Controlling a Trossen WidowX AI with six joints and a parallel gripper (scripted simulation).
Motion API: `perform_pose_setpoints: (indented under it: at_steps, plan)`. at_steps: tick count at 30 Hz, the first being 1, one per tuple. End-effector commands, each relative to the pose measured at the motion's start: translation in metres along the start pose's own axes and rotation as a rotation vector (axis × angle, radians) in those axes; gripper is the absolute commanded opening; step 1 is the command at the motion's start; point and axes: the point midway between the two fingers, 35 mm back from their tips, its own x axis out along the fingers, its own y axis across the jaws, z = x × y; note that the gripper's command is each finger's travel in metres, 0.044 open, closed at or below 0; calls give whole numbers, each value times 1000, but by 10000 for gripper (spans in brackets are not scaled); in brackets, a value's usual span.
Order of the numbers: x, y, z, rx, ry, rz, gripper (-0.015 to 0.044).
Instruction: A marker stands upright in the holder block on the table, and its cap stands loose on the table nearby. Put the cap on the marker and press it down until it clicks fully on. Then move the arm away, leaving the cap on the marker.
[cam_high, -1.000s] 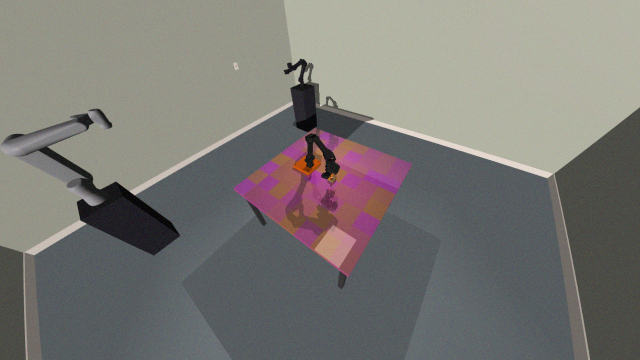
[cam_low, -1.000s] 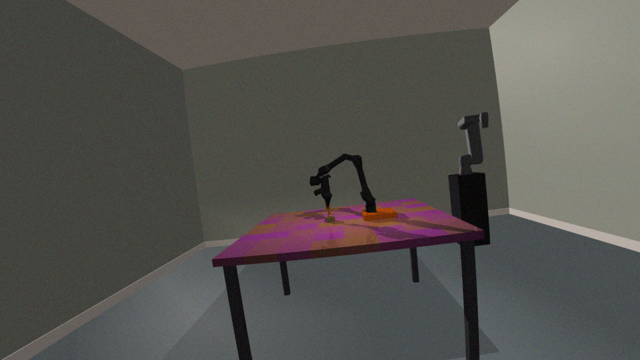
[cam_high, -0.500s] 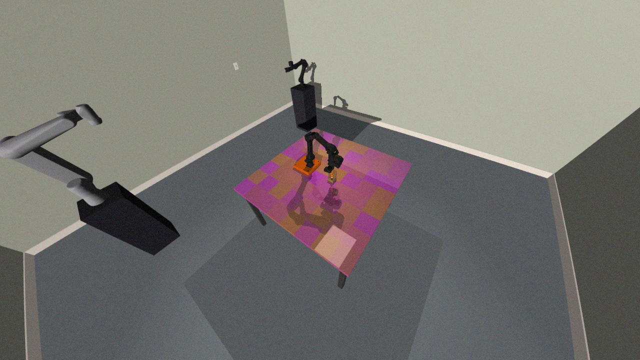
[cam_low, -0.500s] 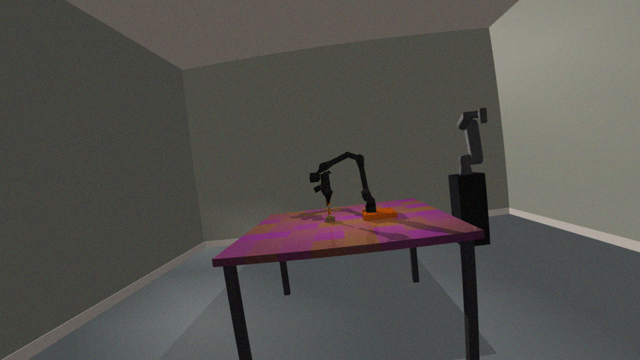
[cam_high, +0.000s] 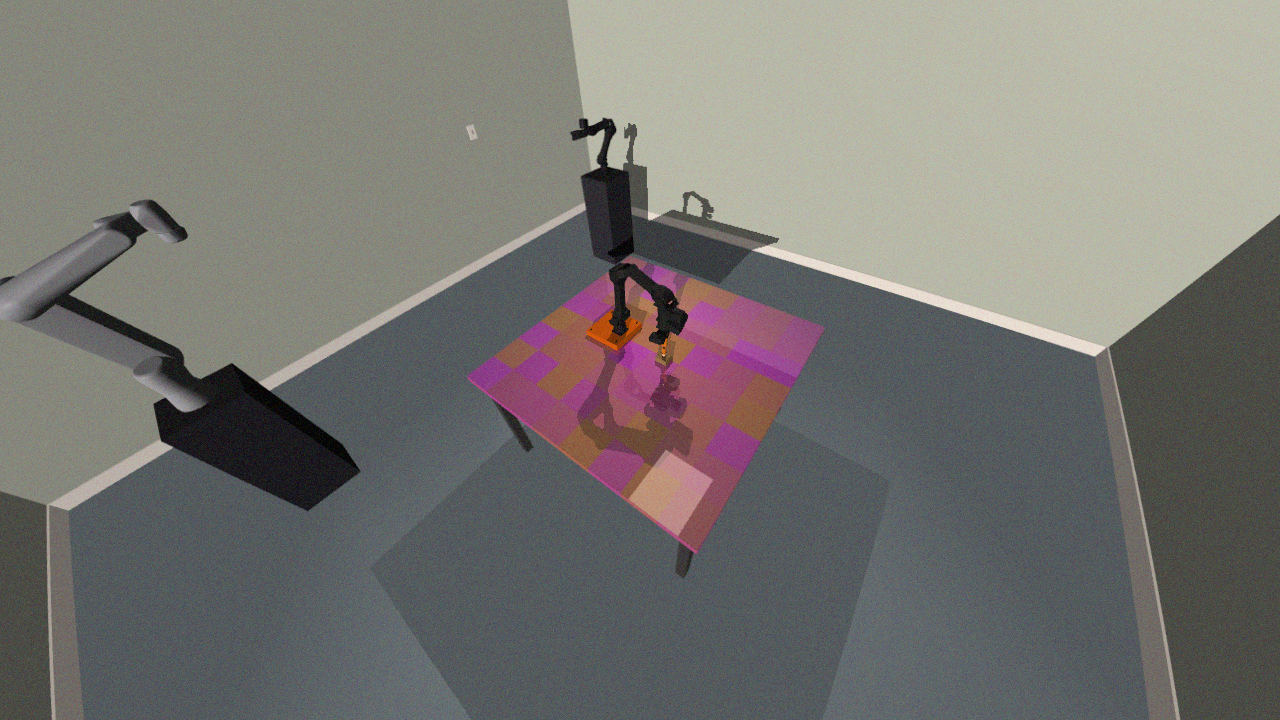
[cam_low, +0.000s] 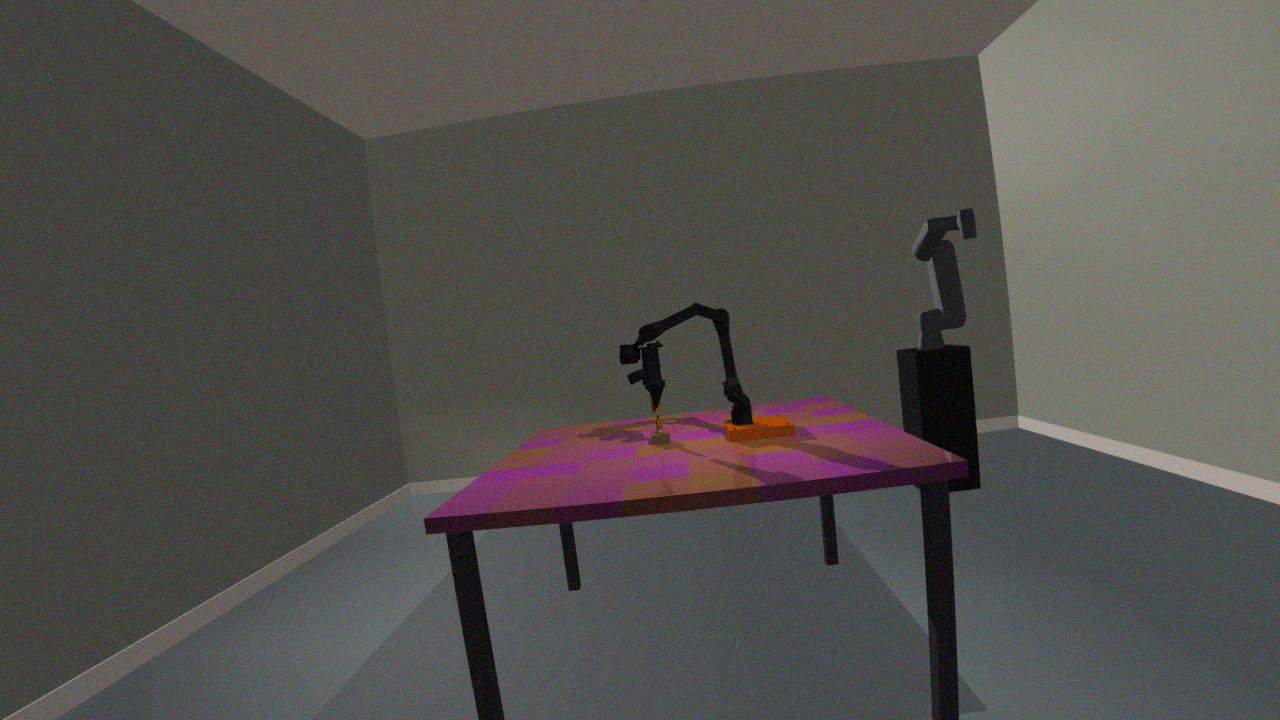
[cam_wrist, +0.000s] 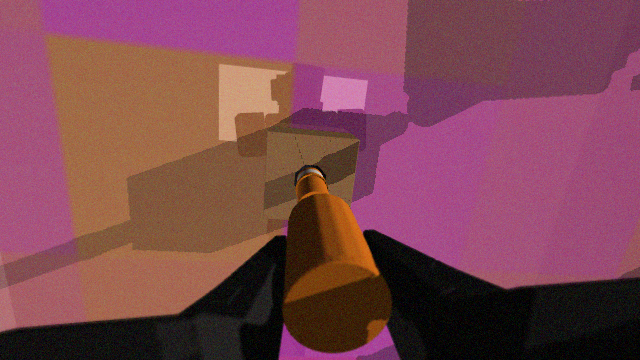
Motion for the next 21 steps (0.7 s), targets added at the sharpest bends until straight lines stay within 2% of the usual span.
perform_pose_setpoints:
  at_steps: [1,21]
  plan:
    - [7,1,-1,4,7,4,0]
    - [40,1,-1,4,7,4,0]
